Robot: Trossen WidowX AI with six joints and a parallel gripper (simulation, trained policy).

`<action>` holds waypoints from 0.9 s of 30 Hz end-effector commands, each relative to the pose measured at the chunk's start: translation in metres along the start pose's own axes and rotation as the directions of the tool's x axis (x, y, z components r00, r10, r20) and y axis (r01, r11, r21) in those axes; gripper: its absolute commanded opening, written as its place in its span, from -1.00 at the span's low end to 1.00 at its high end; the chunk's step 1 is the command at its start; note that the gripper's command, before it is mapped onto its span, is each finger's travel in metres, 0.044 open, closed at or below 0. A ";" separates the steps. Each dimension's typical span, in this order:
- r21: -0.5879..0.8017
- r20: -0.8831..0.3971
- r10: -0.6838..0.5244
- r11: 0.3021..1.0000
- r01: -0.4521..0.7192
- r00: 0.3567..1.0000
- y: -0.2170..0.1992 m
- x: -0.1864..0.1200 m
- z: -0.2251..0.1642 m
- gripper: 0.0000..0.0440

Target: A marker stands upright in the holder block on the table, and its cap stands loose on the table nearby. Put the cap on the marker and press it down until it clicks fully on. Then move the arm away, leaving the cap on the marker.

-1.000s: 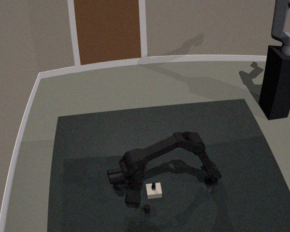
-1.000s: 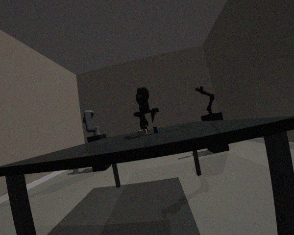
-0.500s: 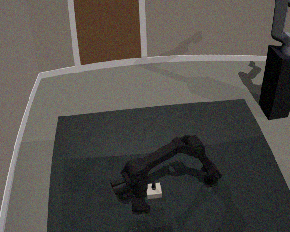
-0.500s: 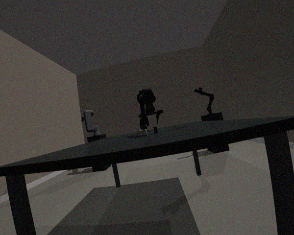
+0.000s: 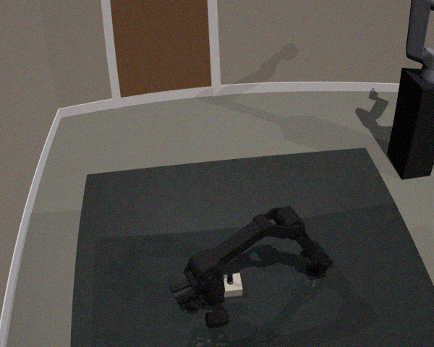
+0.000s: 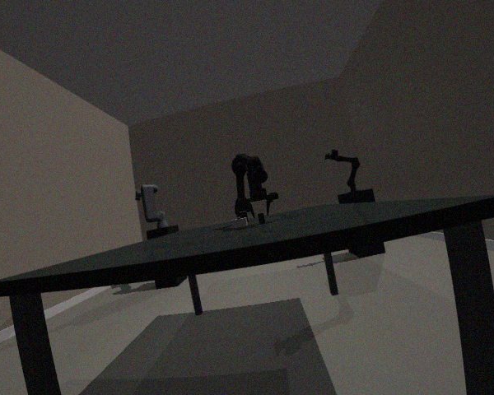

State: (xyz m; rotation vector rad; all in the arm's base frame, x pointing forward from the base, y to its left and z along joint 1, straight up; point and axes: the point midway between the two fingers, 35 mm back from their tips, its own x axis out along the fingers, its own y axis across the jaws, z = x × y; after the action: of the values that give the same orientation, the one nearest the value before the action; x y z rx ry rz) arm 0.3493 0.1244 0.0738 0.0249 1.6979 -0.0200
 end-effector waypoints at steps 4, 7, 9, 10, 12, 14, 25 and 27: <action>-0.043 -0.002 -0.010 0.999 0.010 1.000 0.002 0.011 -0.001 0.23; -0.058 0.002 -0.019 0.998 0.019 1.000 0.001 0.015 -0.002 0.10; -0.067 0.011 -0.023 0.997 0.024 1.000 0.001 0.014 -0.001 -0.08; -0.070 0.017 -0.025 0.997 0.026 1.000 0.001 0.013 -0.001 -0.20; -0.077 0.025 -0.027 0.997 0.028 0.999 0.001 0.010 -0.002 -0.44; -0.084 0.031 -0.027 0.996 0.030 0.999 0.001 0.006 -0.003 -0.68; -0.091 0.098 -0.015 0.996 0.025 0.995 -0.008 -0.036 0.000 -0.75; -0.088 0.104 -0.013 0.996 0.022 0.994 -0.012 -0.044 -0.001 -0.75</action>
State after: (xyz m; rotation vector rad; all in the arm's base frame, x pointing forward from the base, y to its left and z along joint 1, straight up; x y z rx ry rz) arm 0.3519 0.1180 0.1073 -0.0590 1.6085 0.0435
